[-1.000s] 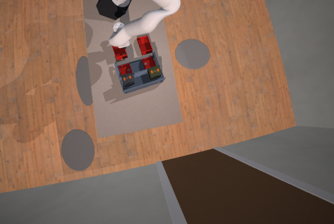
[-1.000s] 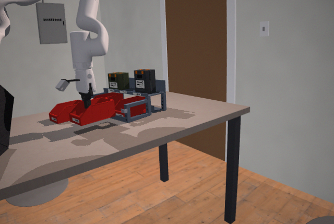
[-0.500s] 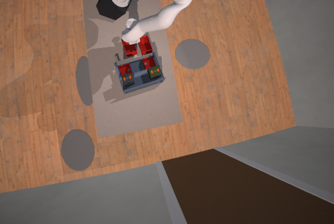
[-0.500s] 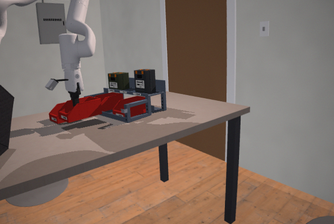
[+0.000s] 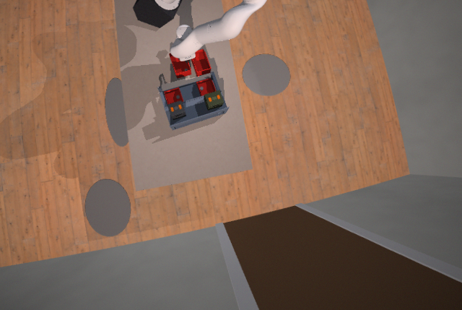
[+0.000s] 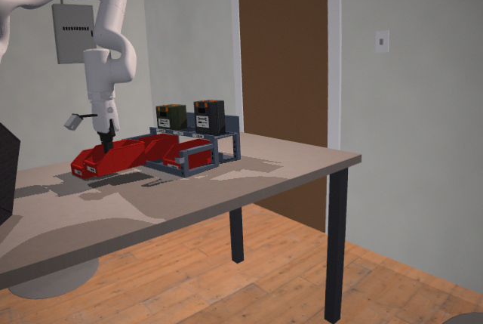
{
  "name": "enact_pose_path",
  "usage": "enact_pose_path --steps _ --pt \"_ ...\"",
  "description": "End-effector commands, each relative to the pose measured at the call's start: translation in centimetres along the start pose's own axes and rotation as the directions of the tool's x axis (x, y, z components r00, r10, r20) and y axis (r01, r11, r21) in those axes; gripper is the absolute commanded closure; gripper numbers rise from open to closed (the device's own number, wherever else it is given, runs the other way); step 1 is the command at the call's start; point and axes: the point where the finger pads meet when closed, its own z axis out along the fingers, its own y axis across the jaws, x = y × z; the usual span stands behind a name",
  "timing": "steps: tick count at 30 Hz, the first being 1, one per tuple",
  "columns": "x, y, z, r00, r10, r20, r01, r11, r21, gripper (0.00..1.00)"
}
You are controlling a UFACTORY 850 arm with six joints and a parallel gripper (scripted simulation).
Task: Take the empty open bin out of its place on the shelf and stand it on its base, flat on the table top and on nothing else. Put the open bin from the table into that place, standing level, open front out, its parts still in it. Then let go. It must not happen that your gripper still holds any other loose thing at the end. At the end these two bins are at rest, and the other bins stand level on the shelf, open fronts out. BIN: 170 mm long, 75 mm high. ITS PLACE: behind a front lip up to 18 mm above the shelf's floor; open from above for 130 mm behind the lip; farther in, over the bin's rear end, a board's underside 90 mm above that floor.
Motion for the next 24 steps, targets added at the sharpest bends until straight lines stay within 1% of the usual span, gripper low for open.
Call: enact_pose_path --steps 1,3,9,12,24 --pt "-0.5 0.0 0.0 1.000 0.000 0.001 0.000 1.000 0.000 1.00" --pt "-0.5 0.0 0.0 1.000 0.000 0.001 0.000 1.000 0.000 1.00" --pt "-3.2 0.0 0.0 1.000 0.000 0.001 0.000 1.000 0.000 1.00" --pt "-3.9 0.0 0.0 1.000 0.000 0.001 0.000 1.000 0.000 1.00" --pt "-4.0 0.0 0.0 1.000 0.000 0.001 0.000 1.000 0.000 1.00"
